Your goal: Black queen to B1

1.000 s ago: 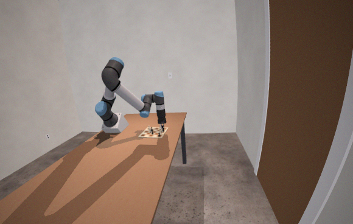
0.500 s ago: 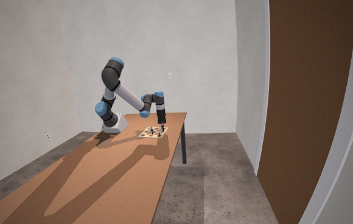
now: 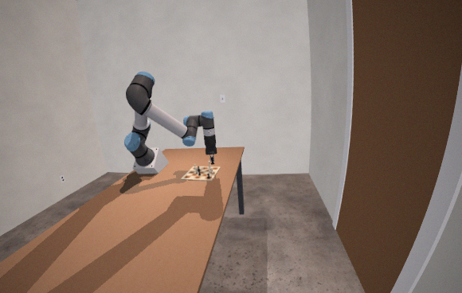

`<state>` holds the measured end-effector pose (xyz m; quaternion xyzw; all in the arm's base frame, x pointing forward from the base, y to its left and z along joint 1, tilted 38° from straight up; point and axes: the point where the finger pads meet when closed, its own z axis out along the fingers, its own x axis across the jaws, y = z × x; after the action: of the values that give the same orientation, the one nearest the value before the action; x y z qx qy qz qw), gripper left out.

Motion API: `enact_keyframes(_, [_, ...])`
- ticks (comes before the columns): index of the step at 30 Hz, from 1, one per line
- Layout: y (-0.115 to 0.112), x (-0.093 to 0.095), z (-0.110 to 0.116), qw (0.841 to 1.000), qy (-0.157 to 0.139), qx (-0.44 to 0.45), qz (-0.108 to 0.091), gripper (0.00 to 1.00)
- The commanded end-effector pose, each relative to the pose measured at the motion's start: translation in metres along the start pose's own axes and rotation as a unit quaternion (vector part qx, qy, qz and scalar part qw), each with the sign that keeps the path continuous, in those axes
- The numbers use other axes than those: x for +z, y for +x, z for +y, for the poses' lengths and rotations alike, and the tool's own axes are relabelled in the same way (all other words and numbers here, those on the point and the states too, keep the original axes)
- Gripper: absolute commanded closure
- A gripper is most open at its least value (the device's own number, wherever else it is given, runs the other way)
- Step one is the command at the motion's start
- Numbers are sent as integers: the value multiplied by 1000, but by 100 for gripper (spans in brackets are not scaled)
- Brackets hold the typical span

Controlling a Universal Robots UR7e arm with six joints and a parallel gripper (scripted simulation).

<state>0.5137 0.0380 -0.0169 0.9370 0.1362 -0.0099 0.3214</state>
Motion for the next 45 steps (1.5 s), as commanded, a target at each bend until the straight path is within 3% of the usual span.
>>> enact_keyframes(1, [0, -34, 0, 1000, 0, 0, 1, 100])
enact_keyframes(9, [0, -47, 0, 1000, 0, 0, 1, 100])
enact_keyframes(24, [-7, -48, 6, 1000, 0, 8, 1, 100])
enact_keyframes(28, [-32, -50, 23, 999, 1, 36, 1, 100])
enact_keyframes(36, [-111, -50, 62, 993, 1, 120, 1, 100])
enact_keyframes(38, [-111, -50, 62, 993, 1, 120, 1, 100])
enact_keyframes(41, [-132, -49, 68, 990, 0, 142, 1, 100])
enact_keyframes(45, [-144, -48, 71, 988, 0, 155, 1, 100])
